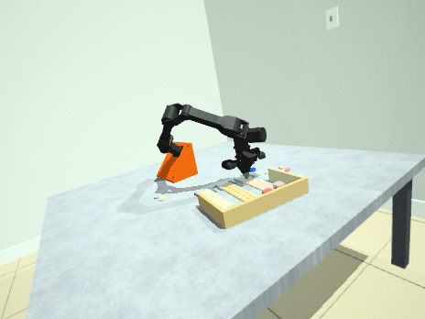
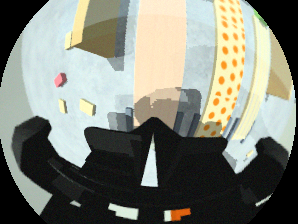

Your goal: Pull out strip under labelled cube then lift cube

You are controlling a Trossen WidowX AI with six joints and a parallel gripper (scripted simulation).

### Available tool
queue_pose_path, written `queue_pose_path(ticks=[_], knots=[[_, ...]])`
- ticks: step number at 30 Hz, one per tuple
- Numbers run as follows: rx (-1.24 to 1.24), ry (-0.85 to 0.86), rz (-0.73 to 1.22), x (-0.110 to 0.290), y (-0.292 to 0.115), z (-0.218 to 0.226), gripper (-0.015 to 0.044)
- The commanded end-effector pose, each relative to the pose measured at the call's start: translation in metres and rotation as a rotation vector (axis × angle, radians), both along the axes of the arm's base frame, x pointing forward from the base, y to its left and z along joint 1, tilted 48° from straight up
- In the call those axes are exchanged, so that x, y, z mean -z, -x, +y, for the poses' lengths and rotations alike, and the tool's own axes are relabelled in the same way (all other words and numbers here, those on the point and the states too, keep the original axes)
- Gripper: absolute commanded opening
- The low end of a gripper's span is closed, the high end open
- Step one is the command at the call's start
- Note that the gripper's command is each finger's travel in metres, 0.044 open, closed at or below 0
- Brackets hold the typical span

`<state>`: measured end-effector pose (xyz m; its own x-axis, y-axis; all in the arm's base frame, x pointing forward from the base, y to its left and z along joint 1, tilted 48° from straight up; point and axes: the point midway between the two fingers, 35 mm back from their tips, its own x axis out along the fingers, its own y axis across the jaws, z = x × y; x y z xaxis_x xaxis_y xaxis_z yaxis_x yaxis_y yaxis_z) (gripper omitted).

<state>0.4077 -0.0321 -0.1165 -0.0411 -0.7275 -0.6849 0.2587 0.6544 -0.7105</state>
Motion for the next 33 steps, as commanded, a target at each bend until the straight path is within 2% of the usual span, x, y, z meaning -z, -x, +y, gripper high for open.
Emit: queue_pose_path(ticks=[1, 33], knots=[[-0.002, 0.007, 0.001, 0.0012, -0.0002, -0.0020, 0.0000], [-0.002, 0.007, 0.001, 0.0032, -0.0026, -0.0047, 0.0000]])
